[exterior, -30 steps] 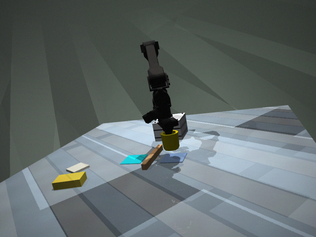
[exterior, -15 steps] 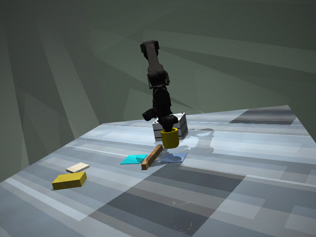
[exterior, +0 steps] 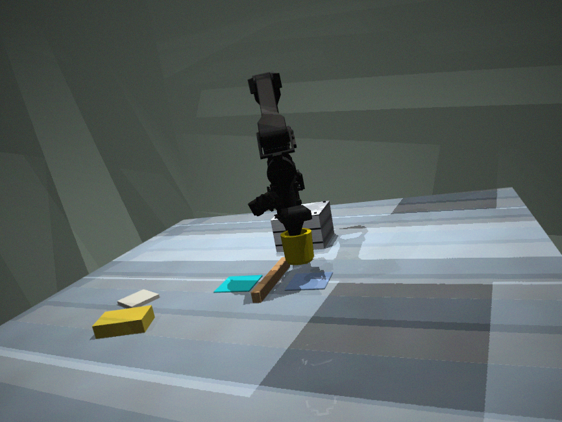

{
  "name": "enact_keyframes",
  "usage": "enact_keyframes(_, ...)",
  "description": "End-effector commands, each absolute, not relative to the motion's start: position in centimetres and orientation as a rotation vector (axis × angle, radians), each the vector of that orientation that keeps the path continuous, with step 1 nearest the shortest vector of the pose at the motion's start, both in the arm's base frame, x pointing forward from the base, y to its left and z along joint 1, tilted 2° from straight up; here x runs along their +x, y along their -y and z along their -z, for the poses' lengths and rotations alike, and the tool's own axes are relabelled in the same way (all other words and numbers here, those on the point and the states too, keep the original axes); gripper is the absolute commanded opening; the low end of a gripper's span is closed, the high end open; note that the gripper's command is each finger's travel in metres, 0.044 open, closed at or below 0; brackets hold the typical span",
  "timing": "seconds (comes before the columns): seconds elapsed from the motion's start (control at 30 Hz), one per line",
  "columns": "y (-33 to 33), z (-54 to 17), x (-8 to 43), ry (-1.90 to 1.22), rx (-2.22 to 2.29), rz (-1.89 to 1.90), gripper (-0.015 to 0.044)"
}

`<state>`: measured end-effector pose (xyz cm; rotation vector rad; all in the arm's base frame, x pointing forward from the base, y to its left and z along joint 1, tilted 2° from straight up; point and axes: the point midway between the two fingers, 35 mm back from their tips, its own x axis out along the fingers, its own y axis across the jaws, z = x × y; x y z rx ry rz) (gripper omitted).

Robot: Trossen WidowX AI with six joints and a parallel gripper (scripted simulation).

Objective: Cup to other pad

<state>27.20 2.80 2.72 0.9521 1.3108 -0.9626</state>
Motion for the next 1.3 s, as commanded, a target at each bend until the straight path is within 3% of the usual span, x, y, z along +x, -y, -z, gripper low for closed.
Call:
enact_keyframes(0.0,-2.0,-2.8,27.0,-1.308,0.952,0.963,0.0)
enact_keyframes(1.27,5.2,-3.2,25.8,-1.302,0.947,0.967,0.0)
